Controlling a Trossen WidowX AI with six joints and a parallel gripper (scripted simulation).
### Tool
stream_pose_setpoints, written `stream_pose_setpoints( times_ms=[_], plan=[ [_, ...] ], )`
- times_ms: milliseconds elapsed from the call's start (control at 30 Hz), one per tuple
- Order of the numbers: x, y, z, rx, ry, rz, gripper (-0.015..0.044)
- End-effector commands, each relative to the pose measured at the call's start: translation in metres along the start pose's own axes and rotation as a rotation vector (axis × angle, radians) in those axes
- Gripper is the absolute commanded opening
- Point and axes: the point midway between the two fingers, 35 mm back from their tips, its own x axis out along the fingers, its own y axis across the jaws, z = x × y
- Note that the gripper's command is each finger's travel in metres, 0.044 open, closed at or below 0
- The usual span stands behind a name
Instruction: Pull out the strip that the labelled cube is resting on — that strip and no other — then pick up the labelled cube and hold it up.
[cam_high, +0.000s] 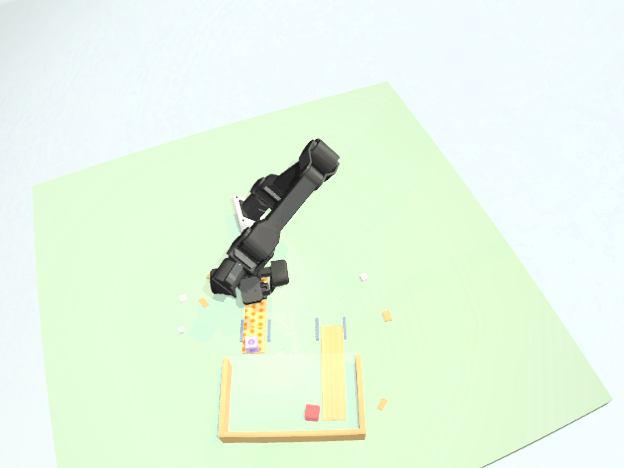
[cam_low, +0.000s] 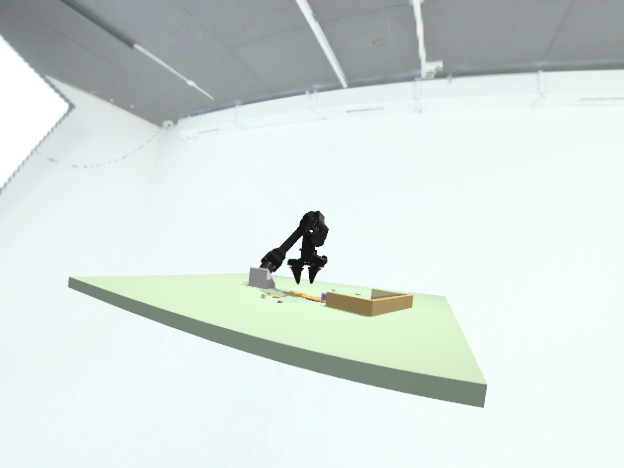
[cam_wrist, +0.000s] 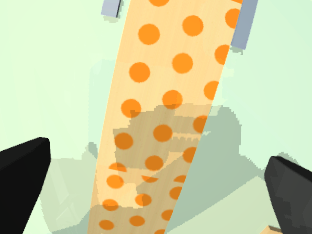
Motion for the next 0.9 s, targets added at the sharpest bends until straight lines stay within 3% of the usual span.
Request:
stream_pose_setpoints(
  times_ms=[0,867],
  plan=[
    [-0.002,-0.002,0.015,0.007,0.0,0.005,0.044],
    [-0.013,-0.013,0.102,0.004,-0.004,0.005,0.044]
  ],
)
